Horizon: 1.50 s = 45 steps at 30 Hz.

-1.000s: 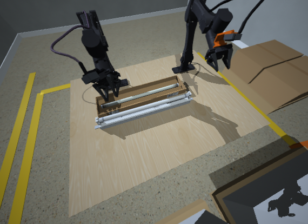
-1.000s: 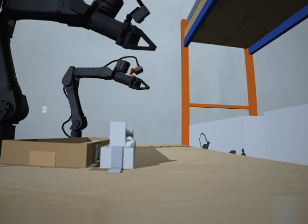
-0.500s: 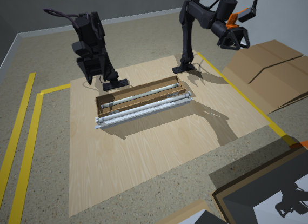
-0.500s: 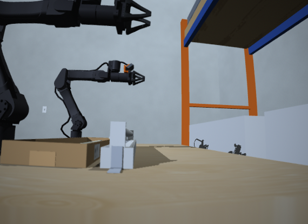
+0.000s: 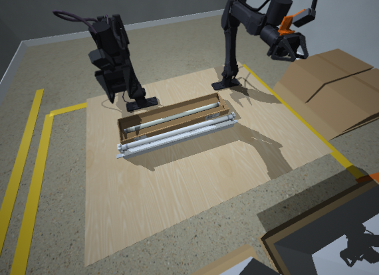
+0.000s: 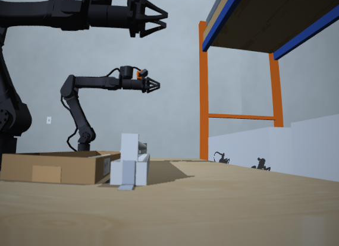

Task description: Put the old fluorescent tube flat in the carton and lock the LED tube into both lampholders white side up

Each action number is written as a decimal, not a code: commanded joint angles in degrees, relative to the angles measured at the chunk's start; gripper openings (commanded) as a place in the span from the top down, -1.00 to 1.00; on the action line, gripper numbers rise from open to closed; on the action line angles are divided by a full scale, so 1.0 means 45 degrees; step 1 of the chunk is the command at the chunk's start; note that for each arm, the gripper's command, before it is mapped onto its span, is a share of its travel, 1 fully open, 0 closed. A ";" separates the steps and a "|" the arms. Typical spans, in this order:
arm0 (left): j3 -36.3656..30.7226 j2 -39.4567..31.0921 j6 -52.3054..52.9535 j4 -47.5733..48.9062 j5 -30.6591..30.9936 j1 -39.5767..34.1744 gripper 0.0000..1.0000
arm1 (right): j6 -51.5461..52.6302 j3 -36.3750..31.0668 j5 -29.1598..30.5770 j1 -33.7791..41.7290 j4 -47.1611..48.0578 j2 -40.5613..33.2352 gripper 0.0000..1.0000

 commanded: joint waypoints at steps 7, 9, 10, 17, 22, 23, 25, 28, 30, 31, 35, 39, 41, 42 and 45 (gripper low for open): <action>0.1053 0.1271 0.1745 -0.2268 -0.0127 -0.1044 0.02 | 0.3321 0.0491 0.0240 0.0435 -0.2186 0.0754 0.02; 0.1556 0.1881 0.2295 -0.3170 -0.0304 -0.1496 0.02 | 0.4664 0.0738 0.0240 0.0561 -0.2972 0.1113 0.02; 0.1722 0.2154 0.2656 -0.3600 -0.0313 -0.1736 0.02 | 0.5355 0.0616 0.0311 0.0639 -0.3372 0.1255 0.02; 0.3545 0.3916 0.4265 -0.5849 -0.0875 -0.3227 0.02 | 0.8835 0.1383 0.0275 0.0735 -0.5007 0.2180 0.02; 0.4185 0.5364 0.5429 -0.7634 -0.0795 -0.4278 0.02 | 1.0938 0.1335 0.0380 0.1186 -0.6715 0.3007 0.02; 0.4185 0.5364 0.5429 -0.7634 -0.0795 -0.4278 0.02 | 1.0938 0.1335 0.0380 0.1186 -0.6715 0.3007 0.02; 0.4586 0.5786 0.5653 -0.8227 -0.0902 -0.4546 0.02 | 1.1887 0.1616 0.0302 0.1078 -0.7412 0.3319 0.02; 0.5177 0.6633 0.6795 -0.9545 -0.0986 -0.5332 0.02 | 1.3631 0.1513 0.0474 0.1488 -0.8249 0.3646 0.02; 0.5592 0.7202 0.7425 -1.0345 -0.1092 -0.5848 0.02 | 1.4674 0.1529 0.0548 0.1604 -0.8698 0.3827 0.02; 0.6007 0.7366 0.7418 -1.0497 -0.1256 -0.5918 0.02 | 1.5168 0.2037 0.0430 0.1489 -0.9075 0.4087 0.02; 0.6614 0.8656 0.8494 -1.2056 -0.1257 -0.7019 0.02 | 1.7049 0.1649 0.0607 0.1907 -1.0219 0.4561 0.02; 0.7603 0.9563 0.8690 -1.2799 -0.1427 -0.7511 0.02 | 1.8319 0.2746 0.0382 0.1778 -1.1484 0.5542 0.02; 0.7603 0.9563 0.8690 -1.2799 -0.1427 -0.7511 0.02 | 1.8319 0.2746 0.0382 0.1778 -1.1484 0.5542 0.02; 0.7832 0.9961 0.8870 -1.3296 -0.1363 -0.7740 0.02 | 1.8894 0.2925 0.0431 0.1948 -1.2020 0.5846 0.02; 0.8297 1.0631 0.9807 -1.4404 -0.1451 -0.8340 0.02 | 2.0641 0.3063 0.0661 0.2103 -1.3023 0.6234 0.02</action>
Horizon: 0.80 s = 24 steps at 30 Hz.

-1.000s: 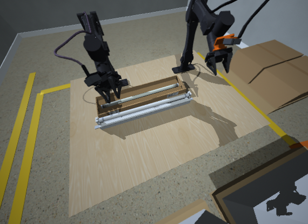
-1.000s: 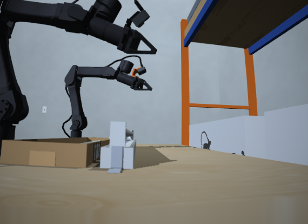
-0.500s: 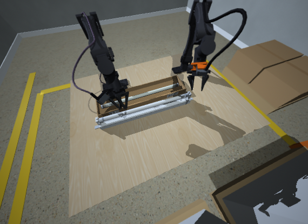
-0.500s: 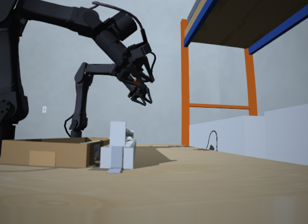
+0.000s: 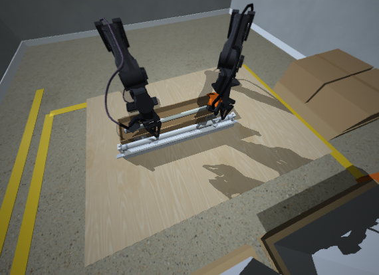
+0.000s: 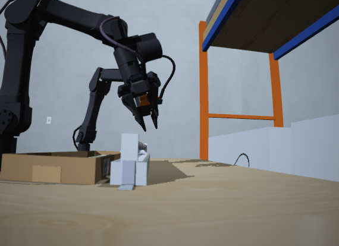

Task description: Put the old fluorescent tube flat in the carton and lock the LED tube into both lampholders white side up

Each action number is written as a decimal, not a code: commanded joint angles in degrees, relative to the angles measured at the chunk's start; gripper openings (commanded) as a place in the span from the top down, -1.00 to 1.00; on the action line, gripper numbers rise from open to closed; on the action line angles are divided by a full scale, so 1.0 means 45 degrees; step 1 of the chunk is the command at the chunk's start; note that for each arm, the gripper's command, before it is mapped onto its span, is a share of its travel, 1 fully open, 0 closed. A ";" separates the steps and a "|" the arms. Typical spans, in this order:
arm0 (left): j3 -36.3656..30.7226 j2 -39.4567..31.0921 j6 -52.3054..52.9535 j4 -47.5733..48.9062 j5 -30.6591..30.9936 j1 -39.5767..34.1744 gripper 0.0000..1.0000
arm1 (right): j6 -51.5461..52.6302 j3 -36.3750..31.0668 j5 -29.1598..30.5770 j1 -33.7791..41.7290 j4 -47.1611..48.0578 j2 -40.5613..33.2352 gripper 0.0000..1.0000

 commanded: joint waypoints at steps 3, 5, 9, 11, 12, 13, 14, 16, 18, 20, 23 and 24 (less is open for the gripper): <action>0.1232 0.0971 0.1427 -0.2124 -0.0276 -0.0951 0.02 | 0.3030 0.0754 0.0276 0.0317 -0.2318 0.0722 0.02; 0.1547 0.1346 0.1566 -0.2453 -0.0311 -0.1204 0.02 | 0.3404 0.0902 0.0255 0.0378 -0.2620 0.0979 0.02; 0.1943 0.1617 0.1602 -0.2729 -0.0323 -0.1364 0.02 | 0.3549 0.1007 0.0266 0.0436 -0.2849 0.1257 0.02; 0.1931 0.1308 0.1342 -0.2498 -0.0299 -0.1201 0.02 | 0.3150 0.1107 0.0241 0.0231 -0.2664 0.1148 0.02; 0.1931 0.1308 0.1342 -0.2498 -0.0299 -0.1201 0.02 | 0.3150 0.1107 0.0241 0.0231 -0.2664 0.1148 0.02; 0.1931 0.1308 0.1342 -0.2498 -0.0299 -0.1201 0.02 | 0.3150 0.1107 0.0241 0.0231 -0.2664 0.1148 0.02; 0.1866 0.1486 0.1259 -0.2381 -0.0079 -0.1510 0.02 | 0.2929 0.0602 0.0245 0.0331 -0.2674 0.1151 0.02; 0.1934 0.1346 0.1248 -0.2475 -0.0077 -0.1543 0.02 | 0.2879 0.0359 0.0244 0.0435 -0.2694 0.1201 0.02; 0.1949 0.1323 0.1247 -0.2475 -0.0078 -0.1509 0.02 | 0.2903 0.0357 0.0245 0.0436 -0.2694 0.1200 0.02; 0.1949 0.1321 0.1243 -0.2424 -0.0084 -0.1309 0.02 | 0.2871 -0.0020 0.0254 0.0340 -0.1578 0.1447 0.02; 0.0927 0.1953 0.1488 -0.1427 -0.0078 -0.1217 0.02 | 0.2861 -0.0322 0.0264 0.0206 -0.1173 0.1477 0.02; 0.0829 0.1876 0.1503 -0.1309 -0.0076 -0.1212 0.02 | 0.2857 -0.0415 0.0268 0.0154 -0.1032 0.1509 0.02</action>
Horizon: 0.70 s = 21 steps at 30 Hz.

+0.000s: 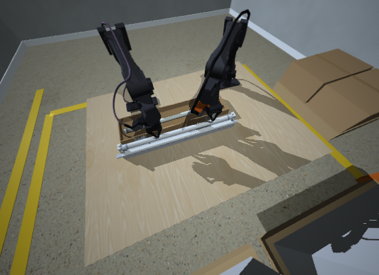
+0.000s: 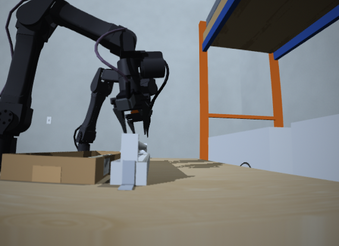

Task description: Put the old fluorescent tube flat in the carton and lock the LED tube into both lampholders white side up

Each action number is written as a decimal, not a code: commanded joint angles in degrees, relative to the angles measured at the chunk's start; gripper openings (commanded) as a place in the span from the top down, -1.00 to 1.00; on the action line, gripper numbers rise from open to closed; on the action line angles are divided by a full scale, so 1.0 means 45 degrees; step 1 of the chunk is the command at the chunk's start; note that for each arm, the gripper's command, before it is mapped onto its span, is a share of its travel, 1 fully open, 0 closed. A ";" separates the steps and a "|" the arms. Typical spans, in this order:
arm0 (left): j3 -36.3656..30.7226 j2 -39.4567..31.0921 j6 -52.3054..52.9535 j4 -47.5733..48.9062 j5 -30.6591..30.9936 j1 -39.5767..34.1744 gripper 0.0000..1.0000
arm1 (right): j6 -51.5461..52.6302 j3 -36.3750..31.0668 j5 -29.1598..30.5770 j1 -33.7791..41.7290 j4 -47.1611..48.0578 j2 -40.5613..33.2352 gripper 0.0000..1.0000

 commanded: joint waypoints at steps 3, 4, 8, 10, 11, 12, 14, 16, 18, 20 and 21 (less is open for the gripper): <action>-0.0522 -0.0103 0.0164 0.0996 0.0091 0.0172 0.02 | -0.0150 -0.0650 0.0198 -0.0183 0.1051 0.0239 0.02; -0.0413 -0.0145 0.0135 0.0731 0.0092 0.0049 0.02 | -0.0146 -0.0472 0.0188 -0.0022 0.0654 0.0161 0.02; -0.0962 0.0313 0.0200 0.1419 0.0101 0.0238 0.02 | -0.0168 -0.0944 0.0196 -0.0069 0.1491 0.0428 0.02; -0.1157 0.0285 0.0230 0.1636 0.0104 0.0240 0.02 | -0.0175 -0.1145 0.0200 -0.0151 0.1709 0.0436 0.02; -0.1245 0.0317 0.0245 0.1752 0.0105 0.0243 0.02 | -0.0178 -0.1237 0.0202 -0.0201 0.1852 0.0484 0.02; -0.1280 0.0272 0.0261 0.1873 0.0105 0.0253 0.02 | -0.0182 -0.1322 0.0206 -0.0231 0.1998 0.0536 0.02; -0.1380 0.0146 0.0290 0.2118 0.0103 0.0278 0.02 | -0.0199 -0.1465 0.0210 -0.0078 0.2285 0.0650 0.02; -0.1559 0.0317 0.0317 0.2383 0.0108 0.0294 0.02 | -0.0197 -0.1197 0.0206 -0.0060 0.2060 0.0609 0.02; -0.1464 0.0475 0.0301 0.2244 0.0118 0.0101 0.02 | -0.0186 -0.0624 0.0207 -0.0038 0.1541 0.0370 0.02; -0.1143 -0.0037 0.0190 0.2170 0.0127 0.0034 0.02 | -0.0188 -0.0710 0.0206 -0.0033 0.1550 0.0456 0.02; -0.1146 -0.0094 0.0193 0.2177 0.0119 0.0155 0.02 | -0.0186 -0.0747 0.0208 -0.0036 0.1839 0.0396 0.02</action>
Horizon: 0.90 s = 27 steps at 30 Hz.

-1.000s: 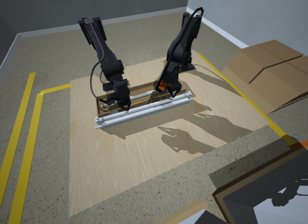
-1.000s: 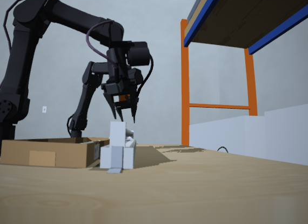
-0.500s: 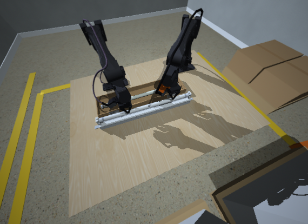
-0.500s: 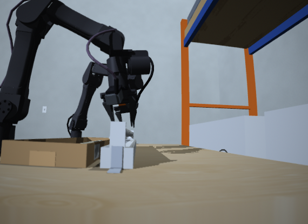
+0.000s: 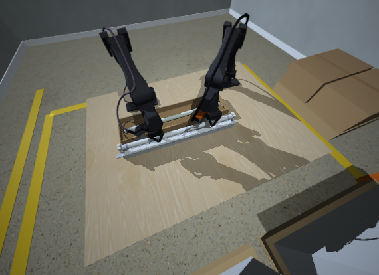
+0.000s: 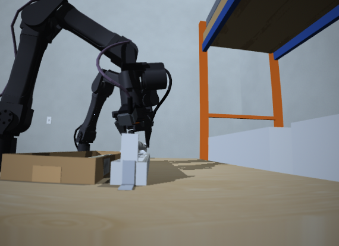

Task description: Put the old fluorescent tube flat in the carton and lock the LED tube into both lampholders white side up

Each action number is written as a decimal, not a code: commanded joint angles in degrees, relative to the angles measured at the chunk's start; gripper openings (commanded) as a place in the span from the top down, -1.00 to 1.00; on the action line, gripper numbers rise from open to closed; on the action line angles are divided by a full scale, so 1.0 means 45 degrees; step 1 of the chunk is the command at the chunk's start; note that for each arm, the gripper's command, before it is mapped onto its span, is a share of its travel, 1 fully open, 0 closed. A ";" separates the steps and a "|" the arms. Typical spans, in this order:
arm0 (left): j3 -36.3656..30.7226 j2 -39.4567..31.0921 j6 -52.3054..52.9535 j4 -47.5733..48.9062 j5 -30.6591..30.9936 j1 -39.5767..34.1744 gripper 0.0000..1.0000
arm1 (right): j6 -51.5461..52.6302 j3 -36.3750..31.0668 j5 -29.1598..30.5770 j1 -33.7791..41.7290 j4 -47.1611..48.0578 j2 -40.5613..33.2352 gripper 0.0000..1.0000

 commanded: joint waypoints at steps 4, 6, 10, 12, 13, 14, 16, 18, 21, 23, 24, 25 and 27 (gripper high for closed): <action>-0.0280 -0.0155 0.0026 0.0360 0.0094 0.0076 0.02 | -0.0122 -0.0166 0.0165 0.0002 0.0274 -0.0369 0.02; 0.0021 -0.0401 0.0044 0.0360 0.0091 0.0111 0.02 | -0.0126 -0.0423 0.0162 -0.0001 0.0097 -0.0326 0.02; 0.0323 -0.0246 0.0025 0.0317 0.0089 0.0122 0.78 | -0.0128 0.0005 0.0162 0.0000 -0.0160 -0.0039 0.02; 0.0323 -0.0246 0.0019 0.0317 0.0037 0.0122 0.78 | -0.0125 0.0005 0.0162 0.0000 -0.0160 -0.0039 0.02; 0.0323 -0.0246 0.0019 0.0317 0.0034 0.0122 0.78 | -0.0125 0.0005 0.0162 0.0000 -0.0160 -0.0039 0.02; 0.0323 -0.0246 0.0019 0.0317 0.0034 0.0122 0.78 | -0.0125 0.0005 0.0162 0.0000 -0.0160 -0.0039 0.02; 0.0323 -0.0246 0.0019 0.0317 0.0034 0.0122 0.78 | -0.0125 0.0005 0.0162 0.0000 -0.0160 -0.0039 0.02; 0.0323 -0.0246 0.0019 0.0317 0.0034 0.0122 0.78 | -0.0125 0.0005 0.0162 0.0000 -0.0160 -0.0039 0.02; 0.0323 -0.0246 0.0019 0.0317 0.0034 0.0122 0.78 | -0.0125 0.0005 0.0162 0.0000 -0.0160 -0.0039 0.02; 0.0323 -0.0246 0.0019 0.0317 0.0034 0.0122 0.78 | -0.0125 0.0005 0.0163 0.0000 -0.0160 -0.0039 0.02; 0.0323 -0.0246 0.0019 0.0317 0.0034 0.0122 0.78 | -0.0125 0.0005 0.0162 0.0000 -0.0160 -0.0039 0.02; 0.0323 -0.0246 0.0019 0.0317 0.0034 0.0122 0.78 | -0.0125 0.0005 0.0162 0.0000 -0.0160 -0.0039 0.78; 0.0323 -0.0246 0.0019 0.0317 0.0034 0.0122 0.78 | -0.0107 0.0005 0.0163 0.0000 -0.0160 -0.0039 0.78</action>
